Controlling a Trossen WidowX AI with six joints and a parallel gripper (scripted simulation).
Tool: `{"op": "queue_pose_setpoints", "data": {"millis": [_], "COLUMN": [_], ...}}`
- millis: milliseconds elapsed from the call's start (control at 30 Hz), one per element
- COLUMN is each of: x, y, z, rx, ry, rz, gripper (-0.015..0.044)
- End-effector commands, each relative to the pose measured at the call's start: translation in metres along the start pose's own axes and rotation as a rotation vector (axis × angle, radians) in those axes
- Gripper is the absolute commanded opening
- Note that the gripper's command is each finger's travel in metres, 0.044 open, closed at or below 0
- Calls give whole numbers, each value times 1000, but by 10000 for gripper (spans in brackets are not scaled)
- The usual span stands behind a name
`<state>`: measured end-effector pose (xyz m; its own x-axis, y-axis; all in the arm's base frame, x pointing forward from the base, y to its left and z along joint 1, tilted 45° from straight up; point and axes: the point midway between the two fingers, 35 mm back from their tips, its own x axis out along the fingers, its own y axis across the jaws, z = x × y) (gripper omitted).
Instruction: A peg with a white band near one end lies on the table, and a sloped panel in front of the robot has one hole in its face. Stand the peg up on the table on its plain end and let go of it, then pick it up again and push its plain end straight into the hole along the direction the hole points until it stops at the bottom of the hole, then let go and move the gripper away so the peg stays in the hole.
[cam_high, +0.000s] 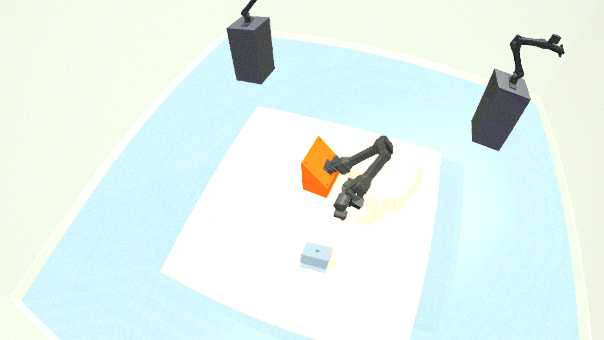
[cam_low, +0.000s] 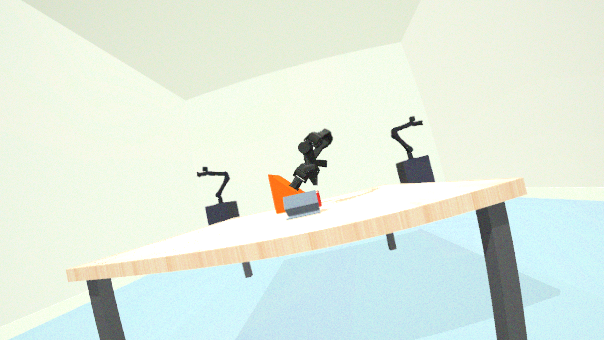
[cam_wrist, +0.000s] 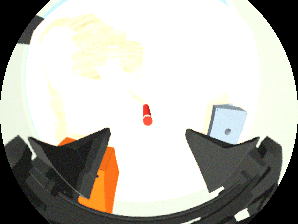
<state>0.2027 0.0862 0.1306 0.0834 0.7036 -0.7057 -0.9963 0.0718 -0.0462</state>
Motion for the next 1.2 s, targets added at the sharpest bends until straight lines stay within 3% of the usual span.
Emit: {"op": "queue_pose_setpoints", "data": {"millis": [0,1167], "x": [1,6], "y": [0,0], "z": [0,0], "rx": [-98,-999], "ry": [-1,-2], "rz": [-1,-3], "gripper": [440,440]}}
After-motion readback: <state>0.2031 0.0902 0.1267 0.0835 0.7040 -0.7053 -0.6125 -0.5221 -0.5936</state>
